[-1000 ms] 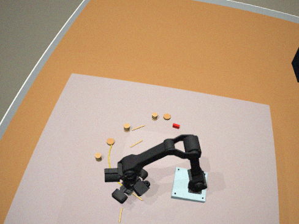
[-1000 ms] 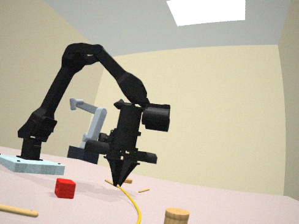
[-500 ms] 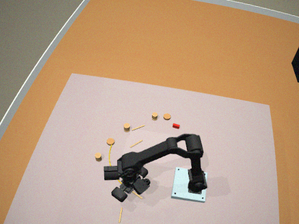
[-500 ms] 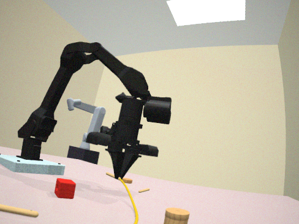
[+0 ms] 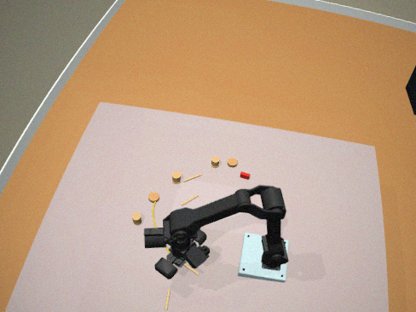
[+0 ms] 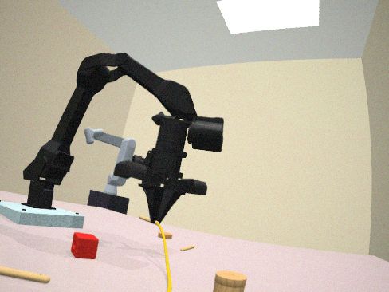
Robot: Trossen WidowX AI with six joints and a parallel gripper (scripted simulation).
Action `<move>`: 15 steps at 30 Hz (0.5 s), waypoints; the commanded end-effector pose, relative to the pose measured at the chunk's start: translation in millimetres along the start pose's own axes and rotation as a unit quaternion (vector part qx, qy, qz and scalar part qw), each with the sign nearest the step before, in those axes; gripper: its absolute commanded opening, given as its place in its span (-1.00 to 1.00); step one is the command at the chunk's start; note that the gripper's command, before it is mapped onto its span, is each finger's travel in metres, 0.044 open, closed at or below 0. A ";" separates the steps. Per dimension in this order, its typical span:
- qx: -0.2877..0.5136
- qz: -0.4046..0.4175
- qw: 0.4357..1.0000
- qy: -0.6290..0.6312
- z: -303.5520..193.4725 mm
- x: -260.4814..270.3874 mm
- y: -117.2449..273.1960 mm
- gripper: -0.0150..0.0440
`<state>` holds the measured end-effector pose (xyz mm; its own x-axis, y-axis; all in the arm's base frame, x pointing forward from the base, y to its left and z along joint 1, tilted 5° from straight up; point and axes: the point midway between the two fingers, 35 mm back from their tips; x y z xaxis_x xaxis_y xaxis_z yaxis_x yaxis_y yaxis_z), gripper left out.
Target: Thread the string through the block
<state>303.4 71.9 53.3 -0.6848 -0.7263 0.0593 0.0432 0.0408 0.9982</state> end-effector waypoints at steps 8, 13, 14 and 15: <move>0.000 -0.001 1.000 0.000 -0.1 -0.2 1.0 -0.49; 0.000 -0.001 0.999 -0.046 -2.0 -0.8 1.2 -0.49; 0.000 -0.001 0.998 -0.064 -2.8 -1.0 1.3 -0.49; 0.000 -0.001 0.997 -0.082 -3.5 -1.3 1.4 -0.49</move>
<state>304.8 71.3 54.1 -0.7335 -0.6772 0.0579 0.0416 0.0402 0.9983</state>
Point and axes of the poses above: the point midway between the two fingers, 35 mm back from their tips, its own y axis back along the fingers, its own x axis across the jaws, z = x × y, and after that the axes turned 15 degrees about -y, right-handed
